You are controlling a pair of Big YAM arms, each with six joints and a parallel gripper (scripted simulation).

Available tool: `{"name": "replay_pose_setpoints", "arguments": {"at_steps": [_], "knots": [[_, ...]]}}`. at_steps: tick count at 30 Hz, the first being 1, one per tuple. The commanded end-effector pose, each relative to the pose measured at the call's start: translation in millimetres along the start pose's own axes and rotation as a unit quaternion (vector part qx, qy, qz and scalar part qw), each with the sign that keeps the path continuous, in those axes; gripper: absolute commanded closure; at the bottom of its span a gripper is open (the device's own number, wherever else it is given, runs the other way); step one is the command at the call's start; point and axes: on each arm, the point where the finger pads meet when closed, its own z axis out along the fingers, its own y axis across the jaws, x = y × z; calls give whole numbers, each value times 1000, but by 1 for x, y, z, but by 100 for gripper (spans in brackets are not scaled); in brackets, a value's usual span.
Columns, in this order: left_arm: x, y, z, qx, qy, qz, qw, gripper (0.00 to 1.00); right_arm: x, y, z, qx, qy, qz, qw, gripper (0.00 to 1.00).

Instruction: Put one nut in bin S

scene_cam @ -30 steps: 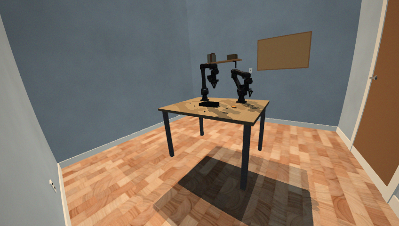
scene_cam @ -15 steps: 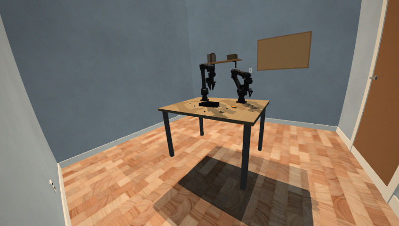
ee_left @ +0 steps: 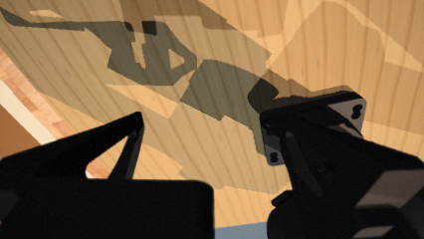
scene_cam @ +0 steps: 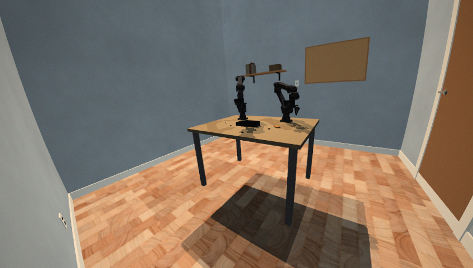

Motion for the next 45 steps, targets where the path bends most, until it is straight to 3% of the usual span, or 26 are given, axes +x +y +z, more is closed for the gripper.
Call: {"name": "replay_pose_setpoints", "arguments": {"at_steps": [1, 6, 8, 9, 10, 11, 17, 18, 19, 23, 25, 28, 34, 45], "knots": [[1, 3, -2, -3, -1, -7, 1000, 0, -13, -25, 15, -4, -4, -18, 1000, 70], [1, 3, -2, -3, -1, -7, 1000, 0, -19, -61, 35, -4, -4, -18, 1000, 70], [1, 3, -2, -3, -1, -7, 1000, 0, -19, -61, 35, -4, -4, -18, 1000, 70], [1, 3, -2, -3, -1, -7, 1000, 0, -34, -66, 22, -9, -27, -18, 999, 70], [1, 3, -2, -3, -1, -7, 1000, 0, -22, -76, 42, -5, -6, -18, 1000, 70], [1, 3, -2, -3, -1, -7, 1000, 0, -23, -83, 47, -4, -4, -18, 1000, 70], [1, 3, -2, -3, -1, -7, 1000, 0, -30, -126, 71, -4, -4, -18, 1000, 70], [1, 3, -2, -3, -1, -7, 1000, 0, -45, -132, 62, -5, -20, -18, 1000, 70], [1, 3, -2, -3, -1, -7, 1000, 0, -56, -133, 55, -5, -32, -18, 999, 70], [1, 3, -2, -3, -1, -7, 1000, 0, -54, -121, 43, -6, -46, -29, 999, 70], [1, 3, -2, -3, -1, -7, 1000, 0, -54, -121, 43, -6, -46, -29, 999, 70], [1, 3, -2, -3, -1, -7, 1000, 0, -43, -119, 62, -5, -18, -29, 999, 70], [1, 3, -2, -3, -1, -7, 1000, 0, -33, -128, 62, -4, -18, -18, 1000, 70], [1, 3, -2, -3, -1, -7, 1000, 0, -40, -125, 57, -4, -21, -18, 1000, 70]]}}
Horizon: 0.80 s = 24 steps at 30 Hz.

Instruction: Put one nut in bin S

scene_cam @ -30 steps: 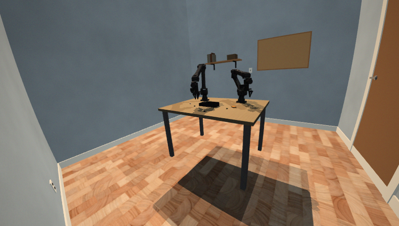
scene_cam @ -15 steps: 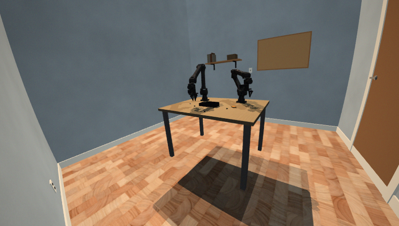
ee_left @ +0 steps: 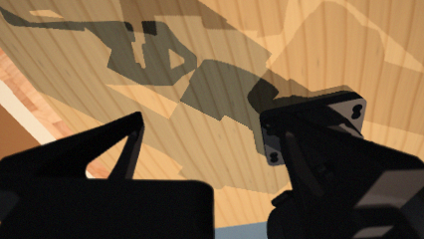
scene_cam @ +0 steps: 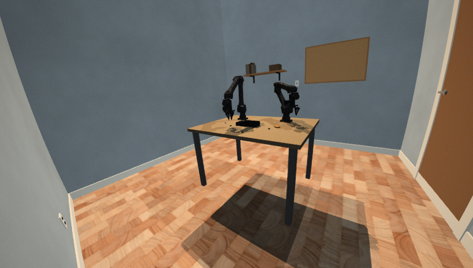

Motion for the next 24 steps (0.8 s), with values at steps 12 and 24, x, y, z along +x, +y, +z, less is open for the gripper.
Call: {"name": "replay_pose_setpoints", "arguments": {"at_steps": [12, 24], "knots": [[1, 3, -2, -3, -1, -7, 1000, 0, -7, -6, -12, -1, -20, 0, 1000, 70], [1, 3, -2, -3, -1, -7, 1000, 0, -2, -3, 41, -1, -1, 2, 1000, 70]]}}
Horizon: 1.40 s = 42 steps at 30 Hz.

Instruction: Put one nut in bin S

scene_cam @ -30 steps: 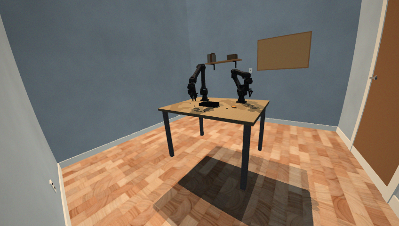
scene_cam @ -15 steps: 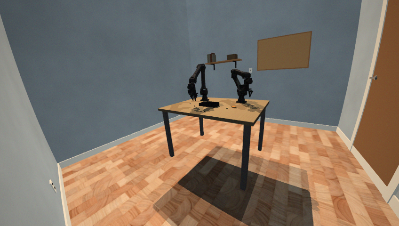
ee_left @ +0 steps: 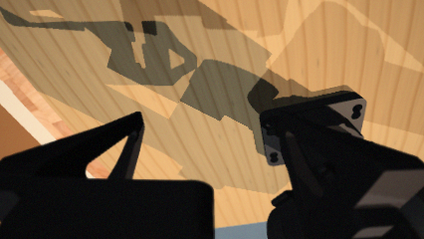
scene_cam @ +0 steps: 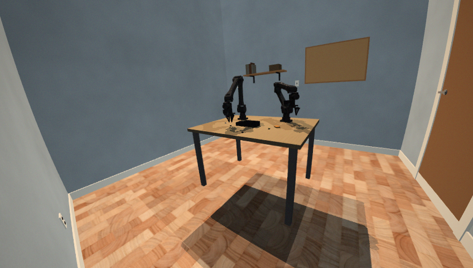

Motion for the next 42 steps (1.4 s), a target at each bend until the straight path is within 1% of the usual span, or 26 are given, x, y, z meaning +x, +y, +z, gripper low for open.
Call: {"name": "replay_pose_setpoints", "arguments": {"at_steps": [1, 2, 5, 7, 8, 10, 11, 12, 13, 18, 19, 20, 22, 24, 28, 31, 32, 42], "knots": [[1, 3, -2, -3, -1, -7, 1000, 0, -8, -1, 15, -1, -5, 2, 1000, 70], [1, 3, -2, -3, -1, -7, 1000, 0, -14, 0, 15, -1, -11, 2, 1000, 70], [1, 3, -2, -3, -1, -7, 1000, 0, -9, 1, 31, -1, -5, 2, 1000, 70], [1, 3, -2, -3, -1, -7, 1000, 0, -9, 1, 31, -1, -5, 2, 1000, 70], [1, 3, -2, -3, -1, -7, 1000, 0, -37, 2, 1, -3, -48, 2, 999, 70], [1, 3, -2, -3, -1, -7, 1000, 0, -38, 4, 0, -3, -48, 2, 999, 70], [1, 3, -2, -3, -1, -7, 1000, 0, -37, 4, 4, -3, -43, 2, 999, 70], [1, 3, -2, -3, -1, -7, 1000, 0, -31, 5, 19, -2, -26, 2, 1000, 70], [1, 3, -2, -3, -1, -7, 1000, 0, -10, 4, 34, -1, -5, 1, 1000, 70], [1, 3, -2, -3, -1, -7, 1000, 0, -10, 6, 40, -1, -6, -1, 1000, 70], [1, 3, -2, -3, -1, -7, 1000, 0, -19, 7, 35, -2, -16, -1, 1000, 70], [1, 3, -2, -3, -1, -7, 1000, 0, -18, 7, 37, -2, -15, -1, 1000, 70], [1, 3, -2, -3, -1, -7, 1000, 0, -23, 7, 25, -2, -31, 0, 1000, 70], [1, 3, -2, -3, -1, -7, 1000, 0, -23, 7, 25, -2, -31, 0, 1000, 70], [1, 3, -2, -3, -1, -7, 1000, 0, -12, 7, 33, -2, -19, -1, 1000, 70], [1, 3, -2, -3, -1, -7, 1000, 0, -16, 7, 28, -2, -25, 0, 1000, 70], [1, 3, -2, -3, -1, -7, 1000, 0, -18, 3, 29, -1, -20, 1, 1000, 89], [1, 3, -2, -3, -1, -7, 1000, 0, -18, 3, 29, -1, -20, 1, 1000, 89]]}}
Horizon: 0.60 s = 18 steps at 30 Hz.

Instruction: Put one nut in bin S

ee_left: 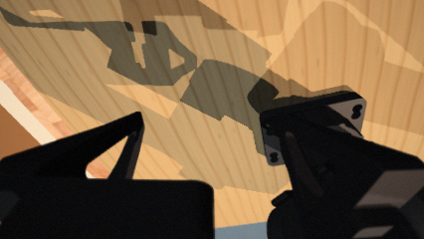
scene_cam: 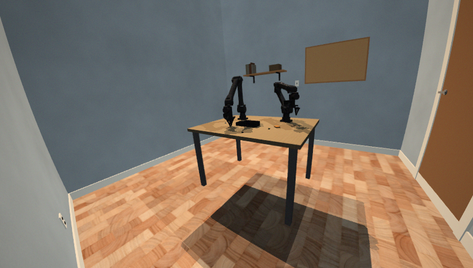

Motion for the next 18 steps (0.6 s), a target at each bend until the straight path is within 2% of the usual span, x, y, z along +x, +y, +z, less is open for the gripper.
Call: {"name": "replay_pose_setpoints", "arguments": {"at_steps": [1, 14, 18], "knots": [[1, 3, -2, -3, -1, -7, 1000, 0, -13, 2, -9, -1, -17, 0, 1000, 89], [1, 3, -2, -3, -1, -7, 1000, 0, -7, 7, -8, -2, -18, -1, 1000, 89], [1, 3, -2, -3, -1, -7, 1000, 0, -12, 3, -9, -1, -17, 0, 1000, 89]]}}
